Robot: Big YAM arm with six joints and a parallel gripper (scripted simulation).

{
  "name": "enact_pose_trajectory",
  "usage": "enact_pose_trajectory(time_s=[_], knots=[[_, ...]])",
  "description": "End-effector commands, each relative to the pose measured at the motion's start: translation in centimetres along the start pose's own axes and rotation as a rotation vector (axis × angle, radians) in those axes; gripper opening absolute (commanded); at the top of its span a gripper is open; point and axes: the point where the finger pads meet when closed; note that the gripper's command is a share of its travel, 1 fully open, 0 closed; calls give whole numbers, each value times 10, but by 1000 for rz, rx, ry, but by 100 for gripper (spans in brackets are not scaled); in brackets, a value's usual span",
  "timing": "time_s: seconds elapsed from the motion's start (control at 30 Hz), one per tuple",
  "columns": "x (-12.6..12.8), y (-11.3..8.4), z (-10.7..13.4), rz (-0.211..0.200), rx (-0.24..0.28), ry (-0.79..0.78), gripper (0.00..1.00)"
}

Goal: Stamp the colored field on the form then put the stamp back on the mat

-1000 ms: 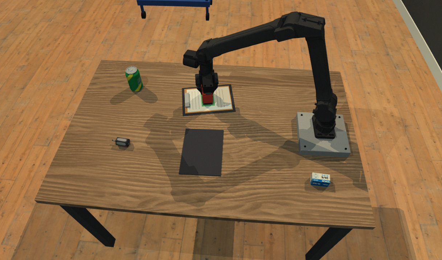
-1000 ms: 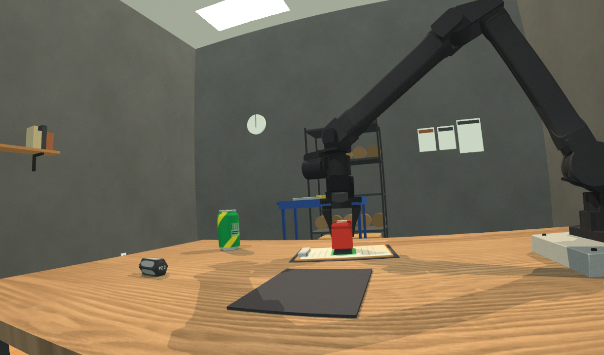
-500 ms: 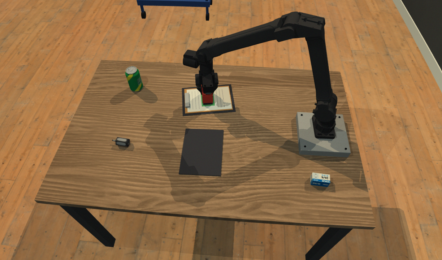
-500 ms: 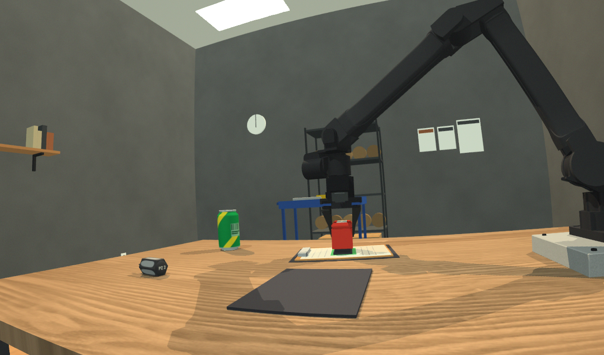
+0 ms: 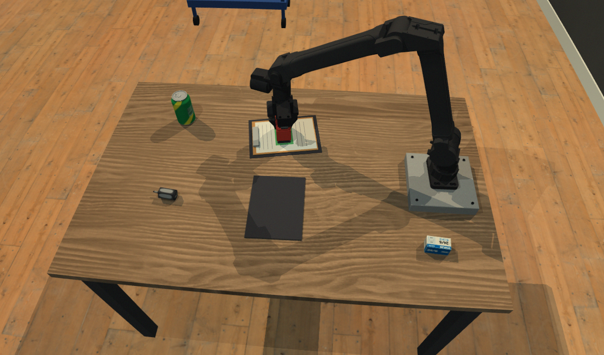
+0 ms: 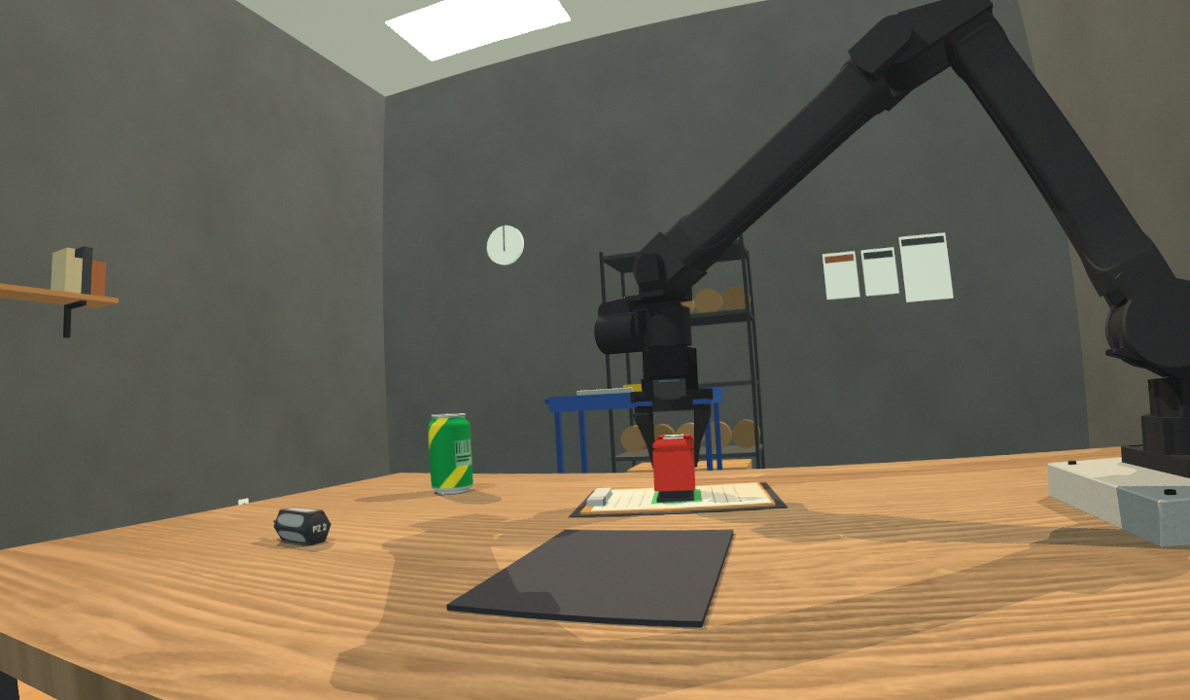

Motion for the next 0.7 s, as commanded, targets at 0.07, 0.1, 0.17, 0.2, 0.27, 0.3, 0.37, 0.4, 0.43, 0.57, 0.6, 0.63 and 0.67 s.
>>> enact_pose_trajectory(time_s=[0.07,0.1,0.17,0.2,0.27,0.3,0.37,0.4,0.43,0.57,0.6,0.63,0.67], knots=[[-1,34,-2,-19,-13,-15,32],[-1,34,-2,-19,-13,-15,32],[-1,34,-2,-19,-13,-15,32],[-1,34,-2,-19,-13,-15,32],[-1,34,-2,-19,-13,-15,32],[-1,34,-2,-19,-13,-15,32],[-1,34,-2,-19,-13,-15,32],[-1,34,-2,-19,-13,-15,32],[-1,34,-2,-19,-13,-15,32],[-1,35,-2,-19,-13,-15,32],[-1,36,-2,-19,-13,-15,32],[-1,36,-2,-19,-13,-15,32],[-1,37,-2,-19,-13,-15,32]])
Point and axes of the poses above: the point where the finger pads meet when closed, its own y axis out along the fingers, its own x axis across the jaws, z = x × y, and after that the axes turned 7 degrees about -y, right-handed
